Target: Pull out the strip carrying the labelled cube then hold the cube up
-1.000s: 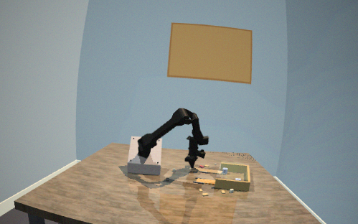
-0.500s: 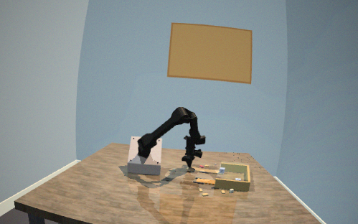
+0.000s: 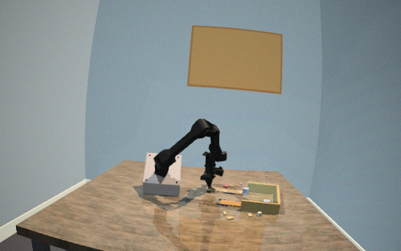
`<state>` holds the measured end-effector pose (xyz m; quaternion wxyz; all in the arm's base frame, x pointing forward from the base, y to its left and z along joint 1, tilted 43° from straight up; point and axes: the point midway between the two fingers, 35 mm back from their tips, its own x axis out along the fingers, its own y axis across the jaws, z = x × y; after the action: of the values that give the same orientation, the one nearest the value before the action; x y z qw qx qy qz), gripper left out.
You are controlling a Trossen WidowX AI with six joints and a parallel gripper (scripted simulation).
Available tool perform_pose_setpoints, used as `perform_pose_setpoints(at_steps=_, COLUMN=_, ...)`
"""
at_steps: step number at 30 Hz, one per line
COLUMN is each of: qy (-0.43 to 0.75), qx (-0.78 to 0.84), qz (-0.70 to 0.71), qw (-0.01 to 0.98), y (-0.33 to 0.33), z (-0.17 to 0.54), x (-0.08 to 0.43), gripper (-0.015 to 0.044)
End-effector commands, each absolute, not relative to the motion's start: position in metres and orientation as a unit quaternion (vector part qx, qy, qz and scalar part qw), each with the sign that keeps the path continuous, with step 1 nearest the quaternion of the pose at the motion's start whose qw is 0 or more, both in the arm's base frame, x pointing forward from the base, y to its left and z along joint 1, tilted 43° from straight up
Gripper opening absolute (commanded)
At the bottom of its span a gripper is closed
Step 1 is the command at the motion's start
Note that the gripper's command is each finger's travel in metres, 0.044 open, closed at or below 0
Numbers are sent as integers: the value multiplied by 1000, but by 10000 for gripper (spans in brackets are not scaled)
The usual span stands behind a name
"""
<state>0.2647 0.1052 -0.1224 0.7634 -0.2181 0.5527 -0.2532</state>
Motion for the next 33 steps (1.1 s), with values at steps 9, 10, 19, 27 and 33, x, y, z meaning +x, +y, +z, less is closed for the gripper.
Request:
perform_pose_setpoints(at_steps=9, qy=568, qx=-222, qz=-259, qw=749, y=95, z=-131, x=240, gripper=0)
perform_pose_setpoints(at_steps=10, qy=568, qx=-222, qz=-259, qw=749, y=95, z=-132, x=239, gripper=0)
perform_pose_setpoints(at_steps=19, qy=568, qx=-222, qz=-259, qw=749, y=95, z=-135, x=228, gripper=0)
perform_pose_setpoints(at_steps=27, qy=569, qx=-222, qz=-258, qw=749, y=94, z=-137, x=218, gripper=0)
perform_pose_setpoints(at_steps=33, qy=569, qx=-222, qz=-258, qw=749, y=94, z=-139, x=211, gripper=0)
